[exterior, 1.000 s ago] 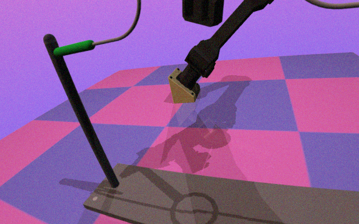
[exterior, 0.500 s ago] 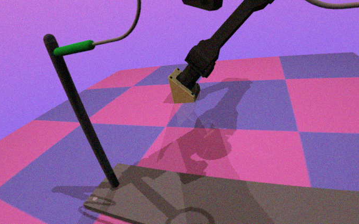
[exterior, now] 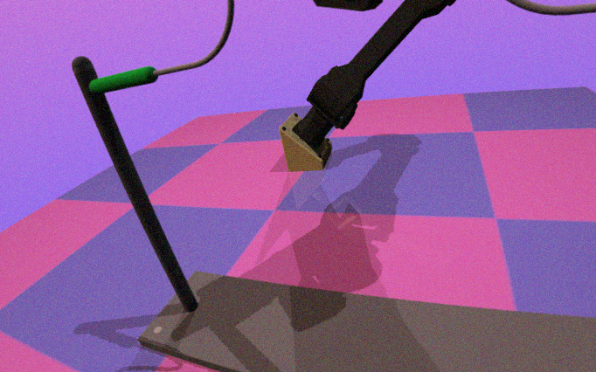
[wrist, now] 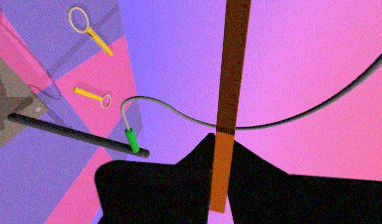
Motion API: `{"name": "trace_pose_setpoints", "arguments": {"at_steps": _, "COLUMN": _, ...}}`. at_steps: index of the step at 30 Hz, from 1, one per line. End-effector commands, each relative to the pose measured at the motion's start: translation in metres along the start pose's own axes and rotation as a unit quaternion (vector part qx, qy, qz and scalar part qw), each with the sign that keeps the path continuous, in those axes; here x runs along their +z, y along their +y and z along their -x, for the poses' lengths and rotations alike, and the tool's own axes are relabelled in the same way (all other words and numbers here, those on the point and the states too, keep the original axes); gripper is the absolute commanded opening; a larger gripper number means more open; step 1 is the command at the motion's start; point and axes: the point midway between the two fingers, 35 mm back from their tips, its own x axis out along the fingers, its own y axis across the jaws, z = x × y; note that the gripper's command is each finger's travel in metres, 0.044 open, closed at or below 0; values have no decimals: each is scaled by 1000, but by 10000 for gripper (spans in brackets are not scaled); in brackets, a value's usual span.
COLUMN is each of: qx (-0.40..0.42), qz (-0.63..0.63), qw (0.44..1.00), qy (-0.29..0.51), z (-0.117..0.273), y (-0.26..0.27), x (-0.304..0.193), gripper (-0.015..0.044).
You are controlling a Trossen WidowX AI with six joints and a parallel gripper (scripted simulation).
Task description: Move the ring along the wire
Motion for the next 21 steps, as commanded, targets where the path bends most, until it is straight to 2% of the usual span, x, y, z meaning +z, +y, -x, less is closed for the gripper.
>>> {"name": "trace_pose_setpoints", "arguments": {"at_steps": 1, "qx": 8, "qz": -22, "qw": 1000, "qy": -4, "z": 1, "y": -1, "x": 1, "gripper": -150}}
{"name": "trace_pose_setpoints", "arguments": {"at_steps": 21, "qx": 69, "qz": -131, "qw": 989, "qy": -18, "z": 0, "y": 6, "x": 2, "gripper": -150}}
